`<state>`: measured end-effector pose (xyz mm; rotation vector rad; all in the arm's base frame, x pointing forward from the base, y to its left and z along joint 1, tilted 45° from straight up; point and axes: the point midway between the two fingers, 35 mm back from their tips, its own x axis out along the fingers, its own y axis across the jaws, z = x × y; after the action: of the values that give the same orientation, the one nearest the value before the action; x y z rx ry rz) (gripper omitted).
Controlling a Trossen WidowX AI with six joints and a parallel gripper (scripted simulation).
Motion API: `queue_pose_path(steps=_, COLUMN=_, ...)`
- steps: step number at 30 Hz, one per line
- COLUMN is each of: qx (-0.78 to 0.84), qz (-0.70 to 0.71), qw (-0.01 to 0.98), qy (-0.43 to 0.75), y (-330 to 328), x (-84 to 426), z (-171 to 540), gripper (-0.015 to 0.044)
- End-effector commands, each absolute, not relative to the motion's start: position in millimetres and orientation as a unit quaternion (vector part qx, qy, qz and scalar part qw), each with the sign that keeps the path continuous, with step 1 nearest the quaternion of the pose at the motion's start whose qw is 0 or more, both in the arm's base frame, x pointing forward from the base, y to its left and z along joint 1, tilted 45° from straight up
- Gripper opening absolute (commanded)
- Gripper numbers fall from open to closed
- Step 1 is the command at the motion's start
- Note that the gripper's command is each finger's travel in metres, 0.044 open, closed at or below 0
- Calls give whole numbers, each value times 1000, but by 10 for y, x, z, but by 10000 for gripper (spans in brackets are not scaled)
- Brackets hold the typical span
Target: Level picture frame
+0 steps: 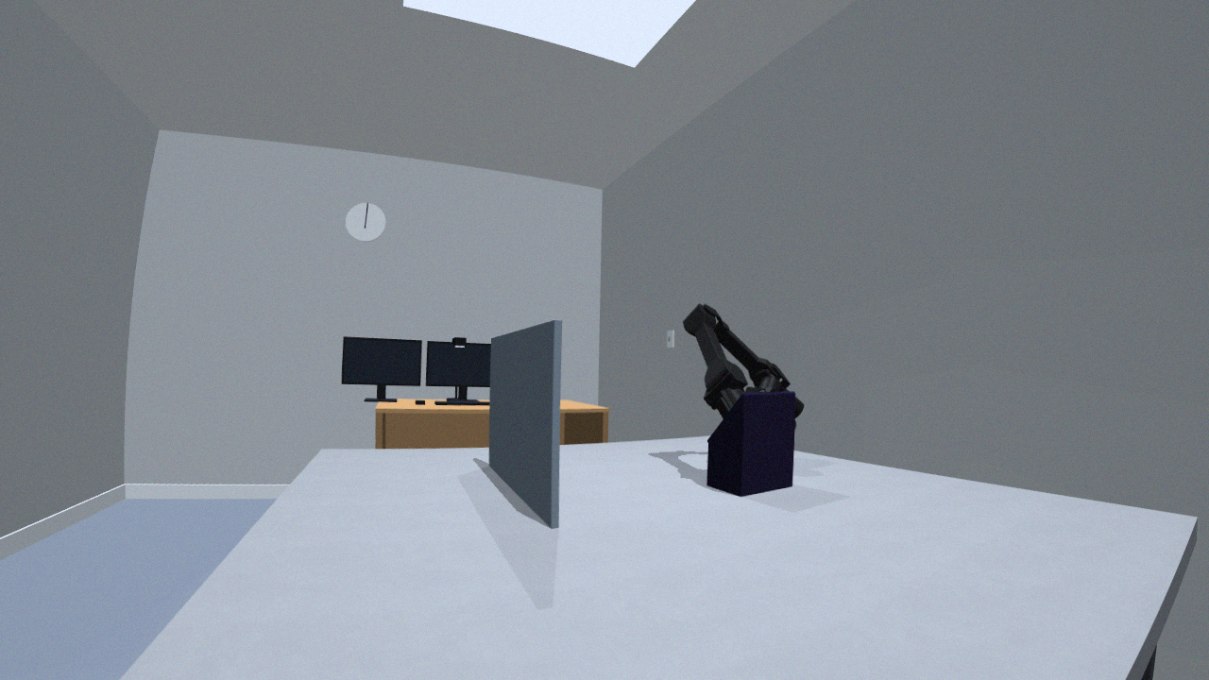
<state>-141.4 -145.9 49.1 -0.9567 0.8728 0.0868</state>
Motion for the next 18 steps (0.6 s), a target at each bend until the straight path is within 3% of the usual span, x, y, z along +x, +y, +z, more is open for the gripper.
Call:
queue_pose_path(steps=1, qx=-451, qz=45, qw=792, qy=408, y=-1472, x=-1403, z=497, gripper=374)
queue_pose_path(steps=6, qx=-600, qz=171, qw=654, qy=428, y=-1799, x=-1076, z=661, gripper=260)
queue_pose_path(steps=18, qx=-873, qz=375, qw=94, qy=298, y=-2165, x=231, z=1203, gripper=260)
